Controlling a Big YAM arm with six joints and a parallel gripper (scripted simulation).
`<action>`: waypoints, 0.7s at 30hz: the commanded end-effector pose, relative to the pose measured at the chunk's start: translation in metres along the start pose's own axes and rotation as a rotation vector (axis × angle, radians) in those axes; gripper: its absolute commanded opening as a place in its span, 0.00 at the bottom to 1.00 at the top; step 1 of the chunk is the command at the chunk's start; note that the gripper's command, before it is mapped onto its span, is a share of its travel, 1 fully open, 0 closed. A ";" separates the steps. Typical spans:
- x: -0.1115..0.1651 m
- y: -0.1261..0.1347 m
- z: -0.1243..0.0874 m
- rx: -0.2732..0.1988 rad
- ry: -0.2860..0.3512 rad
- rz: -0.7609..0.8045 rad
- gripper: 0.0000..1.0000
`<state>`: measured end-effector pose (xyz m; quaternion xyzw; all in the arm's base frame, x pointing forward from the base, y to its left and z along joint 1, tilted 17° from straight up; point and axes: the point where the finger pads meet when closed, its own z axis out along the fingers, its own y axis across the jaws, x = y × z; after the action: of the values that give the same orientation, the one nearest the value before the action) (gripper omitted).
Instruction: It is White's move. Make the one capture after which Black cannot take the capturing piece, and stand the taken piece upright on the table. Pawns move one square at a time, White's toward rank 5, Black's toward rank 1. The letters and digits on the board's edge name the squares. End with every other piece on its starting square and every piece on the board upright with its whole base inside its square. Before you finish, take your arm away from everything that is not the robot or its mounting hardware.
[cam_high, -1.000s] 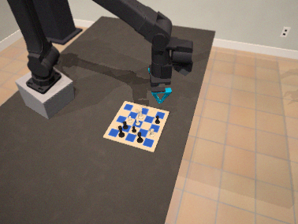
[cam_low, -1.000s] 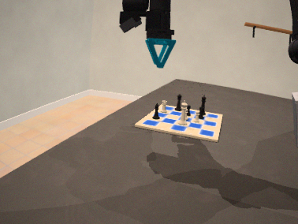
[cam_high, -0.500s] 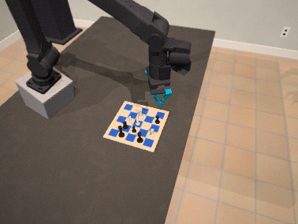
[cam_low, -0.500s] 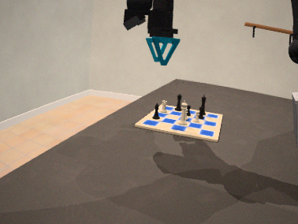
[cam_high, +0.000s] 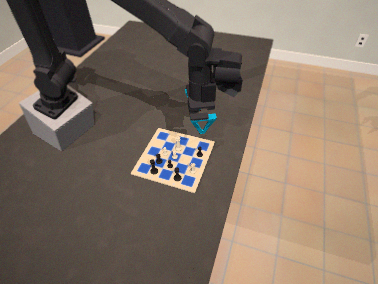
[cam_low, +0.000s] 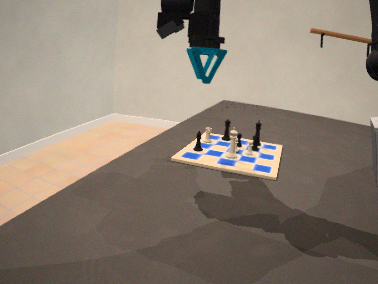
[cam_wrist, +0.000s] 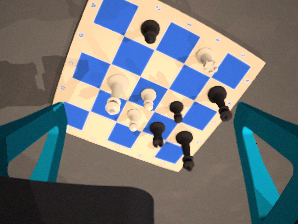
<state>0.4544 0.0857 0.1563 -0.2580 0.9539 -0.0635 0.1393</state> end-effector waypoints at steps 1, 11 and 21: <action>-0.008 -0.003 0.005 0.003 -0.016 0.158 1.00; -0.003 -0.007 0.029 0.003 -0.011 0.649 1.00; -0.010 -0.007 0.046 -0.013 -0.012 1.096 1.00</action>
<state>0.4663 0.0857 0.1143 0.1627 0.9757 0.0085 0.1465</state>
